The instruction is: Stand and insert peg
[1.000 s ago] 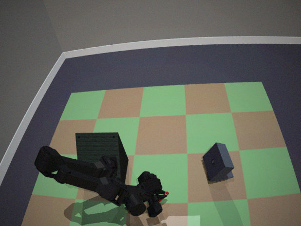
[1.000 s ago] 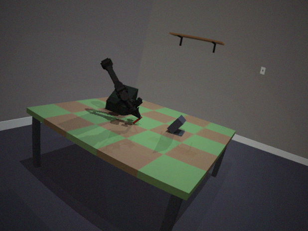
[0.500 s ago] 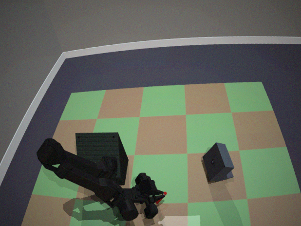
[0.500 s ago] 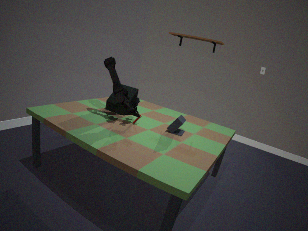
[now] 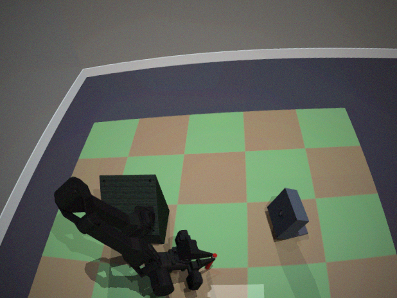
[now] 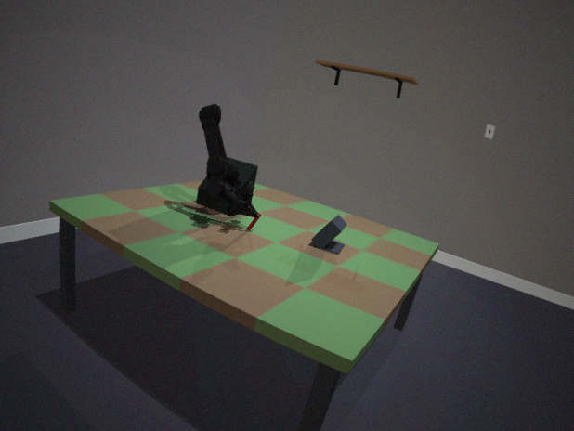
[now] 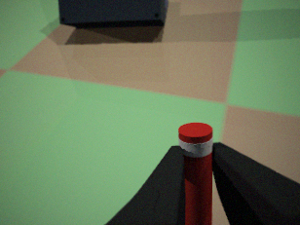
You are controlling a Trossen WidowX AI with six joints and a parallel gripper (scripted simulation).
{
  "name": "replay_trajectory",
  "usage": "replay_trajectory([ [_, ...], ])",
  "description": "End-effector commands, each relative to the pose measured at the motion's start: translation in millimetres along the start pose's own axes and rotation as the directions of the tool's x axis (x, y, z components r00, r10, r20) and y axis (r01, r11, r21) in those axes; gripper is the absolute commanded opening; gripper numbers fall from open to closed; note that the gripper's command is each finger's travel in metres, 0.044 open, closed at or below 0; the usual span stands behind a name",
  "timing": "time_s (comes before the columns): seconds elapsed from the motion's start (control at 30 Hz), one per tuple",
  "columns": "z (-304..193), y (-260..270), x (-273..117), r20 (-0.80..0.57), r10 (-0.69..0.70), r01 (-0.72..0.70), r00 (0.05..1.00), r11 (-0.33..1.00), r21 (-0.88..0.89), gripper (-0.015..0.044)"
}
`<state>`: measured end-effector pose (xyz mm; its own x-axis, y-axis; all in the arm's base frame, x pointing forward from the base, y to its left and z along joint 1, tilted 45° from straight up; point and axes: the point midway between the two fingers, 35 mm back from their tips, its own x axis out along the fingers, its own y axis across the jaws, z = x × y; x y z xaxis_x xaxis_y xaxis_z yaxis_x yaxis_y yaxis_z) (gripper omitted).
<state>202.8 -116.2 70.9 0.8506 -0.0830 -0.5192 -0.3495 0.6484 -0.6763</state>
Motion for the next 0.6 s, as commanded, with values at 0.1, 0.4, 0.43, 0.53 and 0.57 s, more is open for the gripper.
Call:
replay_trajectory([
  [0.1,-3.2,2.3,-3.1,0.057,0.008,-0.008,0.998,1.000,0.004,0.0049],
  [0.4,-6.6,2.8,-8.2,0.134,0.008,-0.009,0.991,1.000,0.003,0.0049],
  [0.43,-7.0,2.8,-8.7,0.143,0.009,-0.009,0.990,1.000,0.003,0.0049],
  [0.53,-8.3,3.0,-10.3,0.168,0.009,-0.009,0.986,1.000,0.003,0.0049],
  [0.57,-8.7,3.0,-10.8,0.177,0.009,-0.009,0.984,1.000,0.003,0.0049],
])
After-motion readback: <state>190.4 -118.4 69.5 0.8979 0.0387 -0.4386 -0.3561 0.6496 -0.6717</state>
